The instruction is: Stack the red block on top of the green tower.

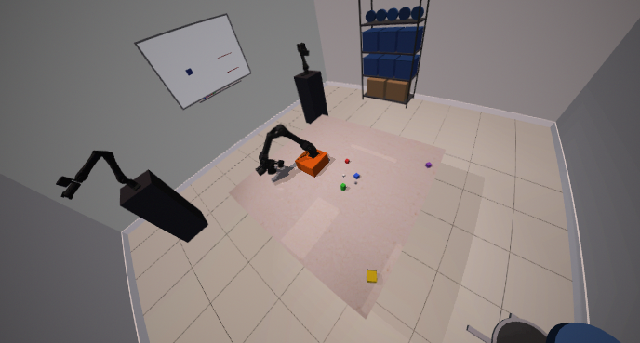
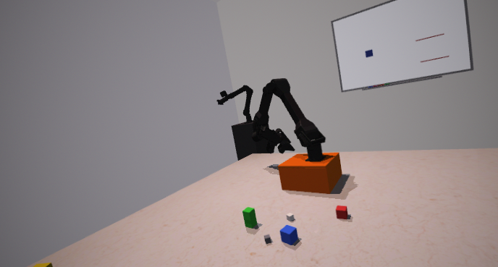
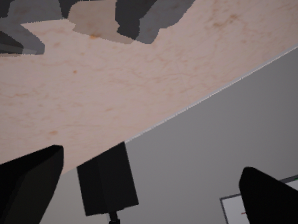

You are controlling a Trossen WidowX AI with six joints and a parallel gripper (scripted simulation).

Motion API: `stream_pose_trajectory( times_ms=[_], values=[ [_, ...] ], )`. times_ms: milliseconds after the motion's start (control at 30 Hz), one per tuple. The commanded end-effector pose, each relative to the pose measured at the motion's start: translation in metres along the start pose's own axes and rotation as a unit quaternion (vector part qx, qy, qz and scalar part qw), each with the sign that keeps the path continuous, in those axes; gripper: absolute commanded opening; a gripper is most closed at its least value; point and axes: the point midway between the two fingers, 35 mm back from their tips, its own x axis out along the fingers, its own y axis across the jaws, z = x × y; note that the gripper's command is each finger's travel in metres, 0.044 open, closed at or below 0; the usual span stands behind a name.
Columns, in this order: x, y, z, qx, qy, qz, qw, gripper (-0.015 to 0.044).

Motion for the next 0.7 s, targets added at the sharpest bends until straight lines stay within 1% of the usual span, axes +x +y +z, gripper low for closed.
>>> stream_pose_trajectory(
  times_ms=[0,33,333,667],
  values=[
    [-0.001,0.0,0.001,0.0,-0.001,-0.001,1.0,0.0426],
    [-0.005,0.002,0.004,0.0,-0.006,-0.004,1.0,0.044],
    [-0.066,0.03,0.046,-0.008,-0.083,-0.047,0.995,0.044],
    [-0.127,0.078,0.075,-0.022,-0.165,-0.072,0.983,0.044]
  ],
)
